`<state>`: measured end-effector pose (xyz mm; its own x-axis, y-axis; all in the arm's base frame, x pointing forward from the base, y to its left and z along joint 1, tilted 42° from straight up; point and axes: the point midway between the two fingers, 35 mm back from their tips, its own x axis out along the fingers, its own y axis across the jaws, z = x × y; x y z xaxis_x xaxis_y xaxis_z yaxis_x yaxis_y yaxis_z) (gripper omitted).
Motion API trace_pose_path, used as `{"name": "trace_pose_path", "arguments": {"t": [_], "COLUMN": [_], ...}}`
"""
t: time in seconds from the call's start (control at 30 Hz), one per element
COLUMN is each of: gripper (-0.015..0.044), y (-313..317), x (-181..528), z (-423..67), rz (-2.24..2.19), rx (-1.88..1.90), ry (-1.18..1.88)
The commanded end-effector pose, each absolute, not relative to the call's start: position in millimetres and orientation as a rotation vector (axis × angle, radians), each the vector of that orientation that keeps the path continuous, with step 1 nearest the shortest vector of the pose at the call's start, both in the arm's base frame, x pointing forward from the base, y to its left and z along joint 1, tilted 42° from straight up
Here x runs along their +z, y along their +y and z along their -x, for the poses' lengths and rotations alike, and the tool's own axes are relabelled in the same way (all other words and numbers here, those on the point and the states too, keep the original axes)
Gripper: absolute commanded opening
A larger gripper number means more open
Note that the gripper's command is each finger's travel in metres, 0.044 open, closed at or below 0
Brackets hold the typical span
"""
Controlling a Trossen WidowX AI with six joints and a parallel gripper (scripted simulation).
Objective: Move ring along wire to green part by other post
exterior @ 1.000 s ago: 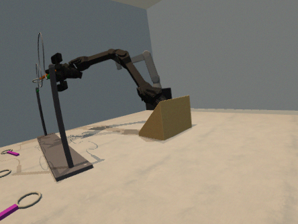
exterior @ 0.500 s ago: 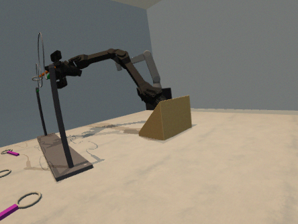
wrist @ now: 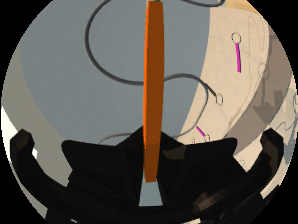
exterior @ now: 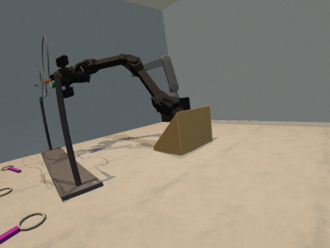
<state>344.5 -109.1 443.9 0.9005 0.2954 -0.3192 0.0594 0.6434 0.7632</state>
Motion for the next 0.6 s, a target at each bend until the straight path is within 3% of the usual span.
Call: {"name": "trace_pose_path", "arguments": {"t": [0.0,0.57], "gripper": [-0.015,-0.015], "y": [-109.8,-124.9], "x": [443.5,431.4], "z": [-344.2,-343.8], "rz": [-0.799,-0.505], "rx": [0.124,0.028], "ry": [0.447,0.468]}}
